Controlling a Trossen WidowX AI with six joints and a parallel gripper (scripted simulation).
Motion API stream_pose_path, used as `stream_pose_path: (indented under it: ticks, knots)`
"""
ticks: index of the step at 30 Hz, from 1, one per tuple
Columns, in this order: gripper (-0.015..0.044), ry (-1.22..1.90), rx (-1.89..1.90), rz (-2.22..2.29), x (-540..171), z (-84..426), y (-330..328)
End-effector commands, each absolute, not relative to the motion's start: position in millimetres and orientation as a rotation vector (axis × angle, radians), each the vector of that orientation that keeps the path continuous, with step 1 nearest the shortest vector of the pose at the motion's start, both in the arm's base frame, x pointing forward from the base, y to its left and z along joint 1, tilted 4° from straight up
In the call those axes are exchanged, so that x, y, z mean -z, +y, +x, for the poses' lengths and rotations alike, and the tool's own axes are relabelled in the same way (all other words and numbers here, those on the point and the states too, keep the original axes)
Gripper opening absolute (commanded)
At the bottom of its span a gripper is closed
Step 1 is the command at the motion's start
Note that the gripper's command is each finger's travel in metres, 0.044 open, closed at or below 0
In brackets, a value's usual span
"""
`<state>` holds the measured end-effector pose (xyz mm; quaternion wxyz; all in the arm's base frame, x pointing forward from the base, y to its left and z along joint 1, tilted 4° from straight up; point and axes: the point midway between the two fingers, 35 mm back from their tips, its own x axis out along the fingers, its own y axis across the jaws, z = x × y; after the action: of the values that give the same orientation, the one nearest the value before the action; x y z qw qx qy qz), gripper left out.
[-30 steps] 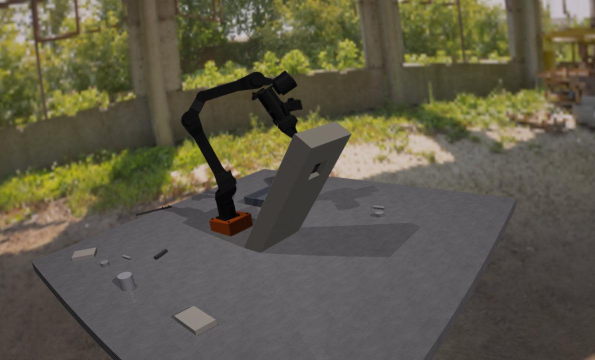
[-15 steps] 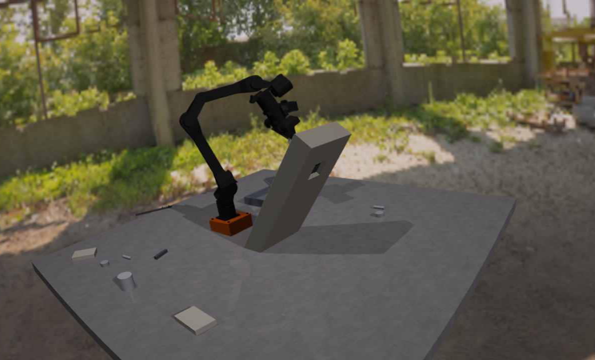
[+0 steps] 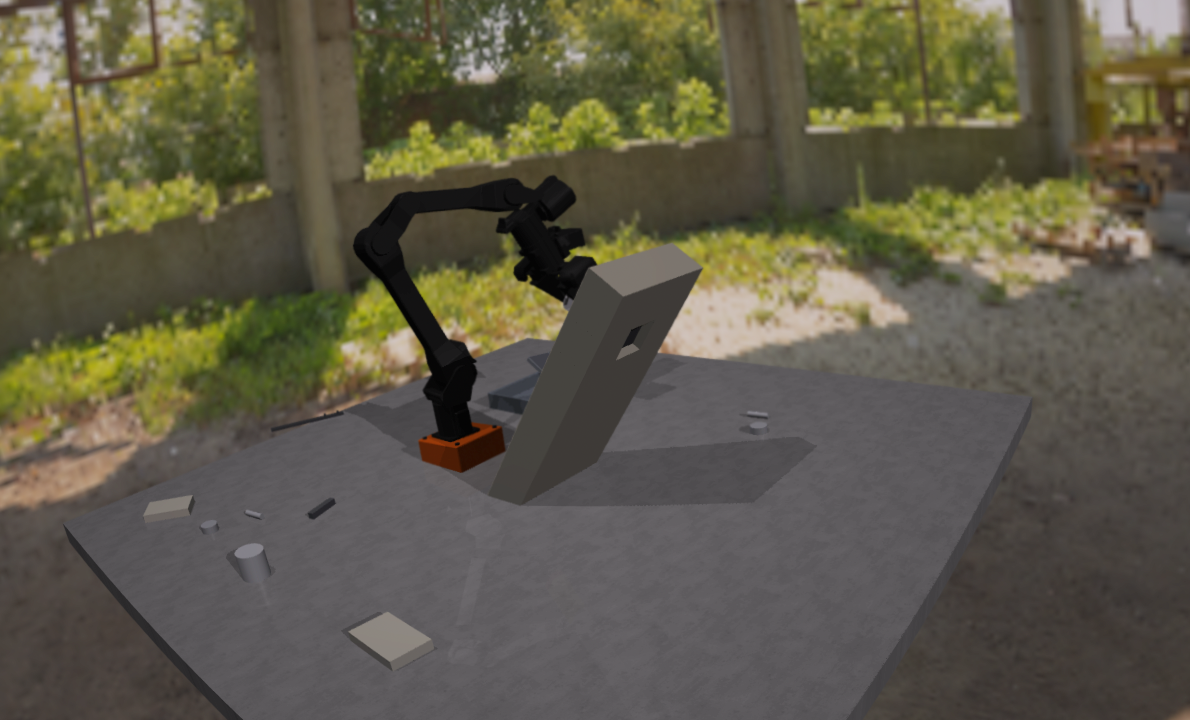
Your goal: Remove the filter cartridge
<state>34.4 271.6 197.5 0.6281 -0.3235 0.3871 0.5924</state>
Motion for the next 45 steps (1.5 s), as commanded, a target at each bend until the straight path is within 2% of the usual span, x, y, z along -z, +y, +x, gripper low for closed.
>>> stream_pose_path:
  ticks: [1, 22, 45]
  knots:
    - [0.0000, 0.858, -1.413, -0.753, -189.9, 18.2, 273.6]
    - [0.0000, 0.741, -1.723, -0.911, -118.8, -76.6, 254.3]
    - [0.0000, 0.738, -1.733, -0.916, -41.7, -84.4, 253.5]
